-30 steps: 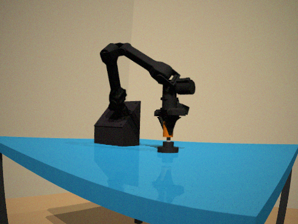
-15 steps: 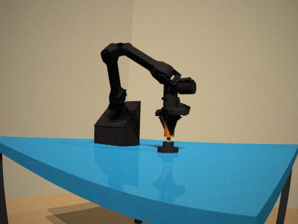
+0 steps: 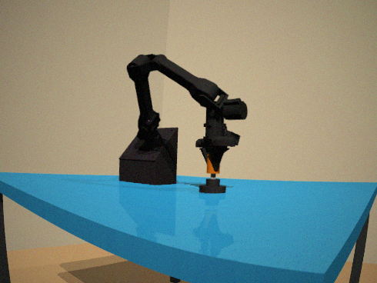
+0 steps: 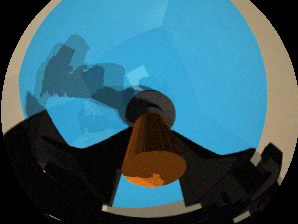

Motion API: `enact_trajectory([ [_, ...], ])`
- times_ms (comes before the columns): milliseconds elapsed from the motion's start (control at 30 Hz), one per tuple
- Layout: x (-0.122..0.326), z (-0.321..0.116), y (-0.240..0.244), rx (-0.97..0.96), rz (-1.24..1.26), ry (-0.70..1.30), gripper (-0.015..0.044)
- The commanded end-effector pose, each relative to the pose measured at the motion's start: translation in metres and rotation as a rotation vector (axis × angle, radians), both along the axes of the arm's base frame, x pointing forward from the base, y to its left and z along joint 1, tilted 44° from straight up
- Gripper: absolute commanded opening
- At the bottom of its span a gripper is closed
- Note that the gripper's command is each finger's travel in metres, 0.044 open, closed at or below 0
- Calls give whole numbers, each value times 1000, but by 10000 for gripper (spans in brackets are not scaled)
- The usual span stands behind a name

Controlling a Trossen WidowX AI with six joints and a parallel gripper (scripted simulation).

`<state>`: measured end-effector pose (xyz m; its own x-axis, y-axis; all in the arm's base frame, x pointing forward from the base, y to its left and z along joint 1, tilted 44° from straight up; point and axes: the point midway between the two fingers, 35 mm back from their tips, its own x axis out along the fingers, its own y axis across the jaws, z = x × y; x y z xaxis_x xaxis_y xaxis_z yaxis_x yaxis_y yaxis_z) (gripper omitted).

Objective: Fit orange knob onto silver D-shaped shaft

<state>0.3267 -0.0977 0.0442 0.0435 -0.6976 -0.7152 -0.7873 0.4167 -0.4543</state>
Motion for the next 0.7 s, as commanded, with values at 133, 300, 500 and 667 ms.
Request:
enact_trajectory([
  [133,1,3,2,-1,2,-3,0],
  [300,2,3,3,1,-38,-42,0],
  [500,5,3,3,8,-148,-150,0],
  [667,5,1,0,8,-148,-149,0],
])
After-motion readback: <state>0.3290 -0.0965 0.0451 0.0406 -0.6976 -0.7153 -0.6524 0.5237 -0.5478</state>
